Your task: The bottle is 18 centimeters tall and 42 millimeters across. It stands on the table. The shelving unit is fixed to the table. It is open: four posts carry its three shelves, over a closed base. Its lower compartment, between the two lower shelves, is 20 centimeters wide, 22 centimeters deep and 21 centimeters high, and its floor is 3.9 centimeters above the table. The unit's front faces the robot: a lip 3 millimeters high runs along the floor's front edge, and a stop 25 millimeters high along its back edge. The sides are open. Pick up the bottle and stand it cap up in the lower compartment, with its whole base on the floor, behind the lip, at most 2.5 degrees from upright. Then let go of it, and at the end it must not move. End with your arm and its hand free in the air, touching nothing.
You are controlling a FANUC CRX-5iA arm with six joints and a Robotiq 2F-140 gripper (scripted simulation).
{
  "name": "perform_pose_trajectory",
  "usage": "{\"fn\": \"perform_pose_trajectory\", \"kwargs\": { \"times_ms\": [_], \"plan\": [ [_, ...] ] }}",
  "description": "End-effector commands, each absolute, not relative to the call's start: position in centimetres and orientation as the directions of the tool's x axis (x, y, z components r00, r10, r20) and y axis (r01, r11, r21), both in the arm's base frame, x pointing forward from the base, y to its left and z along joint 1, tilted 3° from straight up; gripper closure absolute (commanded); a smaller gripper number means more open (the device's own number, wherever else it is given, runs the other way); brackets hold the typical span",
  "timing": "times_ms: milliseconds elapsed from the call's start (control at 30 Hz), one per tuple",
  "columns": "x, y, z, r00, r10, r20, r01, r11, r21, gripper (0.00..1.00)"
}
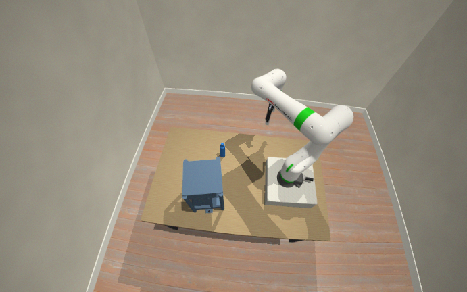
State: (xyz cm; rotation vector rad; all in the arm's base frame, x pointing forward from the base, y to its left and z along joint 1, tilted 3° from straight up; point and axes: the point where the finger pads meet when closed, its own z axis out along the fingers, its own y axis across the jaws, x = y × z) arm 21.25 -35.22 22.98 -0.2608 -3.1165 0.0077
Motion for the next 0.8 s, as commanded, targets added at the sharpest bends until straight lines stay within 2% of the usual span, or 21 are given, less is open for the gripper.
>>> {"fn": "perform_pose_trajectory", "kwargs": {
  "times_ms": [0,567,767],
  "plan": [
    [21.3,-35.2,23.0,-0.986,0.166,0.013,0.166,0.986,-0.006,0.00],
    [21.3,-35.2,23.1,-0.986,0.166,0.013,0.166,0.986,-0.006,0.00],
    [21.0,-35.2,30.2,-0.986,0.166,0.013,0.166,0.986,-0.007,0.00]
  ]
}}
